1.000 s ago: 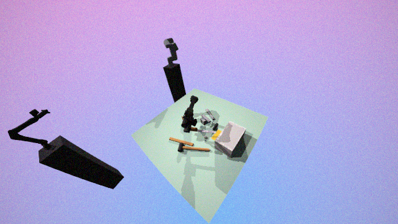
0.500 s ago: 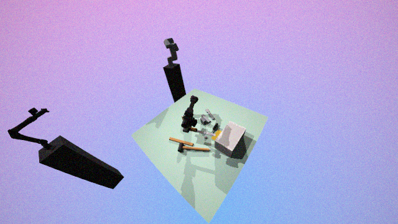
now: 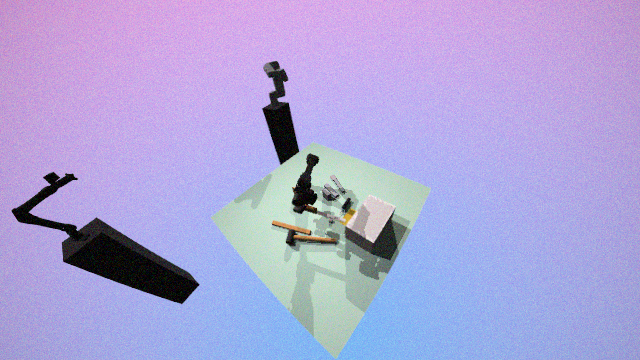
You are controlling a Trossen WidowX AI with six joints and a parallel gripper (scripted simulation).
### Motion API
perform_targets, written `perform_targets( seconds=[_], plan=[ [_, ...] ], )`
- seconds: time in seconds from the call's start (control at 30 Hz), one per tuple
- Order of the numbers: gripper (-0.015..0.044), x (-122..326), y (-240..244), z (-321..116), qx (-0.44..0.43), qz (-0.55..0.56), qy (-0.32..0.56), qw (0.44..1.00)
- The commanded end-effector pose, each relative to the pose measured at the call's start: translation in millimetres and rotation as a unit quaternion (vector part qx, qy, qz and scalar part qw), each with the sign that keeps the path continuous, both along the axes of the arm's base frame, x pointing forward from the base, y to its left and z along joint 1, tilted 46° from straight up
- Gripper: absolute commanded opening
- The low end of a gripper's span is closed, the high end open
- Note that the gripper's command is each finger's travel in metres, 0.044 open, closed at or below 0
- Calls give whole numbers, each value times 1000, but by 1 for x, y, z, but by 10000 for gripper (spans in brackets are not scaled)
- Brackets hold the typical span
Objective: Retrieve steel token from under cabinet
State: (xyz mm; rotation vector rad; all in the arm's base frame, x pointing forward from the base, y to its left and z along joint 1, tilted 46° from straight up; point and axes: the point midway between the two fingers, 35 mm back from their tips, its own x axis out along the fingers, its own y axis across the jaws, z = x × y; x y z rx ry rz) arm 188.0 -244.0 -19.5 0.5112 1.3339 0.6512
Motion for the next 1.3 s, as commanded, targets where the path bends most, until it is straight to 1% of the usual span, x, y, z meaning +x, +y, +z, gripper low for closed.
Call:
perform_targets(
  seconds=[0.0,1.27],
  plan=[
    [0,1,1,-3,1,-12,0,1000],
    [0,10,36,-41,2,-17,5,1000]
  ],
)
